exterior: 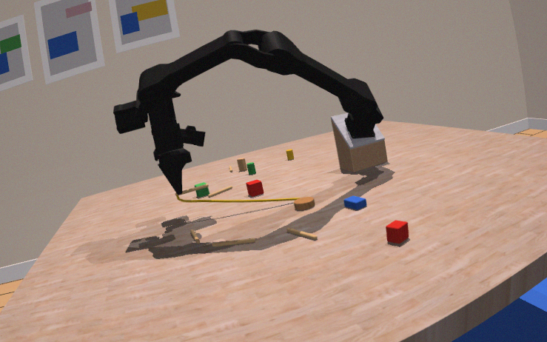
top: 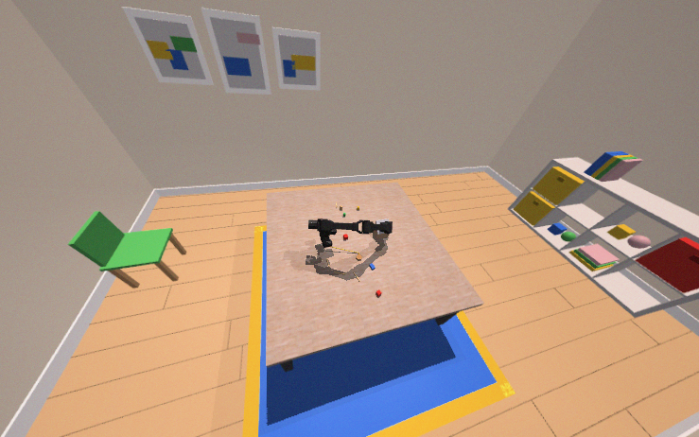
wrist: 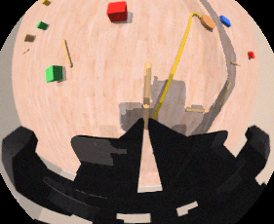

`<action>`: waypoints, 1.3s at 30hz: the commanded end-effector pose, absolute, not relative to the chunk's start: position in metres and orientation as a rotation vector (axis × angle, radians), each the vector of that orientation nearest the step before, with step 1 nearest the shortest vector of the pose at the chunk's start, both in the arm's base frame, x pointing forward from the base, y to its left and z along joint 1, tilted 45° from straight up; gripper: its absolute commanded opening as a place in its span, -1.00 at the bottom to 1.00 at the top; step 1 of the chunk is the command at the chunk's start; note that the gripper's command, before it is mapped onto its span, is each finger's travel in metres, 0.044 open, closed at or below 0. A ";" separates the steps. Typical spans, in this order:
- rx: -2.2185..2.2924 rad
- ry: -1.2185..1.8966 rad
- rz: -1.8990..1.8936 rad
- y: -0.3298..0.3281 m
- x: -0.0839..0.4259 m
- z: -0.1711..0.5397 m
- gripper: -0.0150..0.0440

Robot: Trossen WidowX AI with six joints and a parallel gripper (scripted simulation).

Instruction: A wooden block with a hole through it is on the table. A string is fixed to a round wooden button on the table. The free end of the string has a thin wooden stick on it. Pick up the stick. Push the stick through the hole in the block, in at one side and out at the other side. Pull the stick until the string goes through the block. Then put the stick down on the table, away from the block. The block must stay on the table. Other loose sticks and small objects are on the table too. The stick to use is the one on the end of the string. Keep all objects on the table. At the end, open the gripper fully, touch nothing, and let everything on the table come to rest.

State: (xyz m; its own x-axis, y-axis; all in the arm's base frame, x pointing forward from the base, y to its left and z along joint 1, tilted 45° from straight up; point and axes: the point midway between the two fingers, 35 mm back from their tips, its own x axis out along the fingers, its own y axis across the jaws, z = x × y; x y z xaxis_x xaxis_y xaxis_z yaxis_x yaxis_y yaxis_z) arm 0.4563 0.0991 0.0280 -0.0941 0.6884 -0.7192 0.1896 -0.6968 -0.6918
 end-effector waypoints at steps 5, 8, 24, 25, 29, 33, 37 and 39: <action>-1.809 -0.953 1.841 0.099 0.456 0.018 -0.49; -1.809 -0.953 1.841 0.099 0.455 0.015 -0.49; -1.808 -0.954 1.843 0.097 0.450 -0.006 -0.49; -1.808 -0.954 1.843 0.097 0.449 -0.007 -0.49; -1.807 -0.954 1.844 0.096 0.448 -0.012 -0.49; -1.807 -0.954 1.844 0.096 0.446 -0.017 -0.49; -1.806 -0.954 1.845 0.096 0.444 -0.022 -0.49; -1.806 -0.954 1.845 0.095 0.443 -0.024 -0.49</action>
State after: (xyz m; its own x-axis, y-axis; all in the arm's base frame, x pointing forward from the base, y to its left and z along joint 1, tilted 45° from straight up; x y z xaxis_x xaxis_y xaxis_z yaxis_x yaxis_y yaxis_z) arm 0.4453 0.0957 -0.0182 -0.0940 0.6897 -0.7180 0.1839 -0.6967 -0.6934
